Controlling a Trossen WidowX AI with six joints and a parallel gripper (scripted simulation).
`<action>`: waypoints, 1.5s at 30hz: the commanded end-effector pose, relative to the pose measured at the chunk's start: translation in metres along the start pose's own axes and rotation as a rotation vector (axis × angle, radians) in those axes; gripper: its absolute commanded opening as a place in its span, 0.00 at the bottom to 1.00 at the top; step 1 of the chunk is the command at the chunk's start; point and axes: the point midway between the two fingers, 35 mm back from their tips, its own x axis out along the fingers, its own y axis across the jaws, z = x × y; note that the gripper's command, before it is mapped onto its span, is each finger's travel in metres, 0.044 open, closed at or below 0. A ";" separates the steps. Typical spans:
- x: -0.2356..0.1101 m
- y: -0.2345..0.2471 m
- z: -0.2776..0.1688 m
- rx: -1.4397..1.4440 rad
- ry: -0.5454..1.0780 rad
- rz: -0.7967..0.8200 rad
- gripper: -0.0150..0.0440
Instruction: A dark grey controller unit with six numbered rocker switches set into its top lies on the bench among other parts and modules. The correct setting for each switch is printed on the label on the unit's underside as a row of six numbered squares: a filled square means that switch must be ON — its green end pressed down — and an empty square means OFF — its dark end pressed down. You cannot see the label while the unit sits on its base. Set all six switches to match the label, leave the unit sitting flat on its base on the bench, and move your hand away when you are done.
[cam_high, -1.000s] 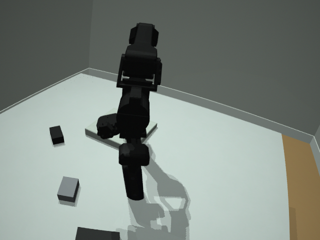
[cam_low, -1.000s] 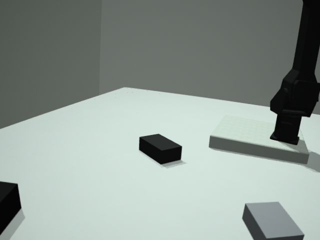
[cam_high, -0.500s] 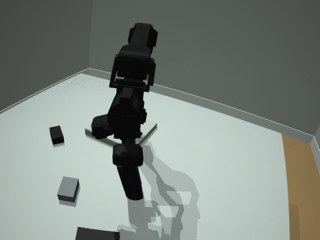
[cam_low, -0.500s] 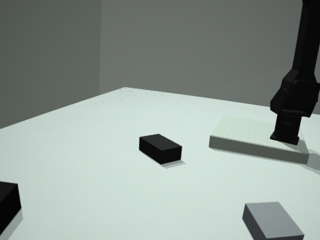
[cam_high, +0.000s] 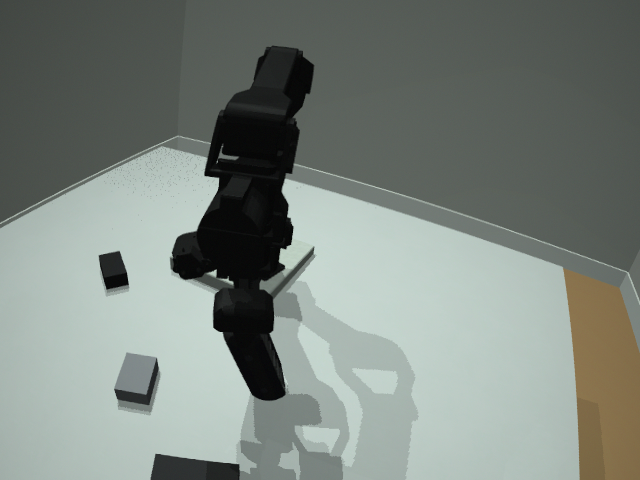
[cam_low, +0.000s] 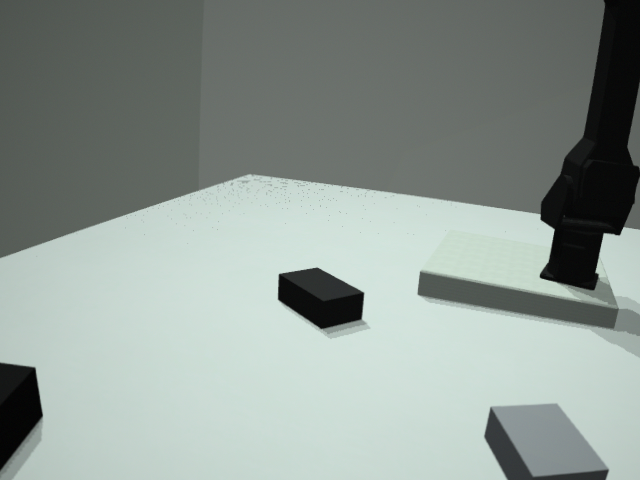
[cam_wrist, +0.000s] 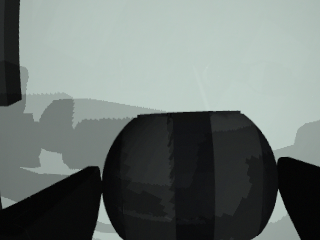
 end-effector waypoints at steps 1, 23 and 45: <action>0.007 -0.001 0.003 -0.003 -0.001 -0.017 0.83; 0.013 -0.001 0.020 -0.003 -0.003 -0.017 0.83; 0.020 -0.001 0.035 -0.003 -0.004 -0.017 0.83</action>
